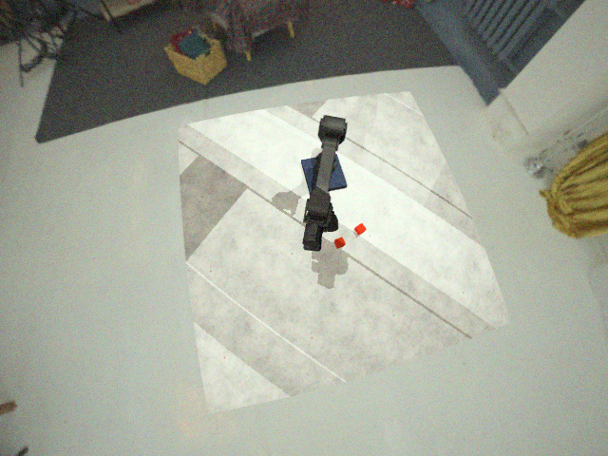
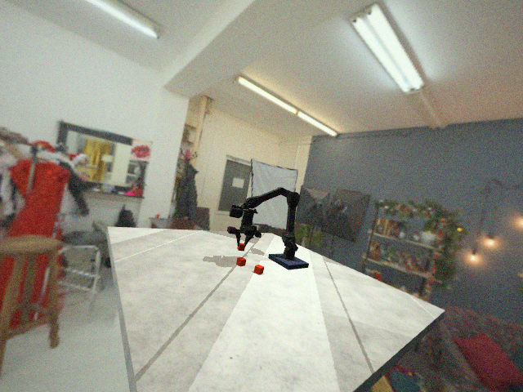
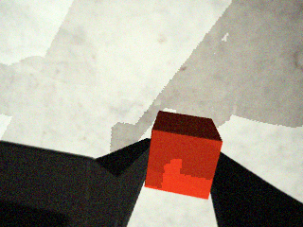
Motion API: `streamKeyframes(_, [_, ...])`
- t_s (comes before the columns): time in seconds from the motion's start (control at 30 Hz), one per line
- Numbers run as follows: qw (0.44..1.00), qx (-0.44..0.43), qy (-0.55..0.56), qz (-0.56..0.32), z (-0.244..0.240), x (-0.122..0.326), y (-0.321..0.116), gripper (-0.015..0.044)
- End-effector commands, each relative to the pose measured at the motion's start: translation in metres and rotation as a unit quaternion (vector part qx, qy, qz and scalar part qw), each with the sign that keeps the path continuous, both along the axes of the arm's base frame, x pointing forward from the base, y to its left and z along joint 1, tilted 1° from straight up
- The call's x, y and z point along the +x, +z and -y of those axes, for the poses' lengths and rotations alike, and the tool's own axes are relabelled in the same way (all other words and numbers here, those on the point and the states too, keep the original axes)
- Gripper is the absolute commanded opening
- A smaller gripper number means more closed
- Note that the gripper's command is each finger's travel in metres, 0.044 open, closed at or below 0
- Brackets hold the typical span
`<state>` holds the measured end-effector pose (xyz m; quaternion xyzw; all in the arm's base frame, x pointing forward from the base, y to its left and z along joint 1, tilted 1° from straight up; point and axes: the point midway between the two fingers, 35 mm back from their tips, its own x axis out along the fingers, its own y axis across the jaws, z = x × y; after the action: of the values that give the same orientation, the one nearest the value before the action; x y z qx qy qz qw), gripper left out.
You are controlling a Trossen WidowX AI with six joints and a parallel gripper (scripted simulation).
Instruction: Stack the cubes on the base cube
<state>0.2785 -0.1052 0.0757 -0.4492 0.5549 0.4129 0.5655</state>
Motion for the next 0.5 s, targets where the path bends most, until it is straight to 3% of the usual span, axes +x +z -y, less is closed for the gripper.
streamKeyframes(0.0, [1.0,-0.002,0.003,0.004,0.0,0.001,0.008,0.0105])
streamKeyframes(0.47, [1.0,0.001,0.008,0.001,-0.002,0.0,0.029,0.0105])
